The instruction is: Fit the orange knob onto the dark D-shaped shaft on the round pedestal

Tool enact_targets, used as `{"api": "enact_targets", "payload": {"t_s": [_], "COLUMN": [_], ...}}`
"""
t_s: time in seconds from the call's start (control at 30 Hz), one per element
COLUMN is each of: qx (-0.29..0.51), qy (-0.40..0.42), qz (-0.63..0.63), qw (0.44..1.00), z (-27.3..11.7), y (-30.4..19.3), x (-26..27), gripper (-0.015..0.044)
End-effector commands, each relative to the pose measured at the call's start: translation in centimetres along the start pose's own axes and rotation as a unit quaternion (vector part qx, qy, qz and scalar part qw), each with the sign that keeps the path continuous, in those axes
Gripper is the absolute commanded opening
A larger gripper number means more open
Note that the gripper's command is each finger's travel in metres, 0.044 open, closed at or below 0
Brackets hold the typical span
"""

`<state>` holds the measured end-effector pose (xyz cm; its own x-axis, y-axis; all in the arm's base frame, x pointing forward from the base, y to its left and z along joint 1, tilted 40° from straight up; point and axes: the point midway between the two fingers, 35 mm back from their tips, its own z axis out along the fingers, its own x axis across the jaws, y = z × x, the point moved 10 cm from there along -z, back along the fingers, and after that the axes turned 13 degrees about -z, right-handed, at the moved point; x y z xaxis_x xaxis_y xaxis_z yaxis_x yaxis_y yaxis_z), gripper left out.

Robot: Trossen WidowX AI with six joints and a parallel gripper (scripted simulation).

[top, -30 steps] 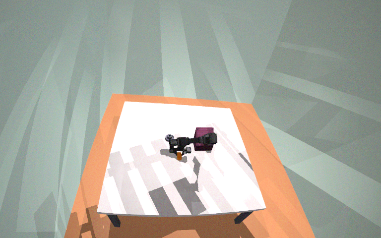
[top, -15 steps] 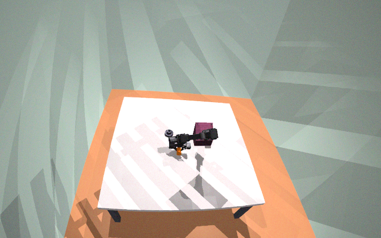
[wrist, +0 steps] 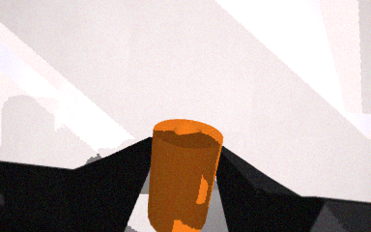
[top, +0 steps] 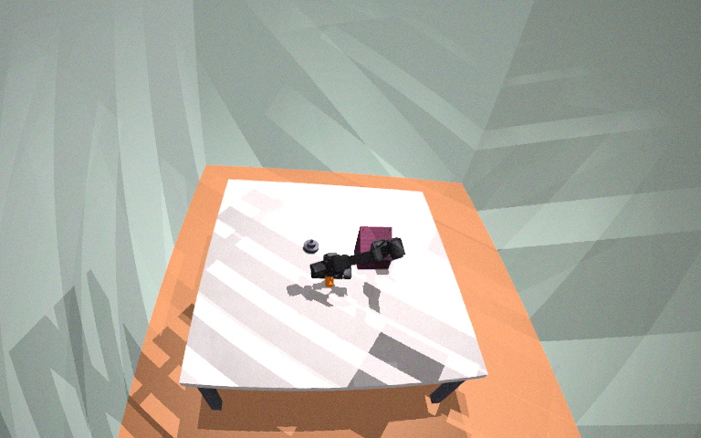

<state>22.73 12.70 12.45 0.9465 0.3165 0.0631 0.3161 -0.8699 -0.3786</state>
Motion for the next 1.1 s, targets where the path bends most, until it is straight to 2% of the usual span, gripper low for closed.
{"api": "enact_targets", "payload": {"t_s": [0.0, 1.07], "qx": [-0.034, -0.274], "qy": [-0.007, -0.063], "qz": [0.0, 0.0], "qw": [0.999, 0.96], "z": [-0.4, -0.3], "y": [-1.0, -8.5], "x": [0.2, 1.9], "gripper": [0.0179, 0.0179]}}
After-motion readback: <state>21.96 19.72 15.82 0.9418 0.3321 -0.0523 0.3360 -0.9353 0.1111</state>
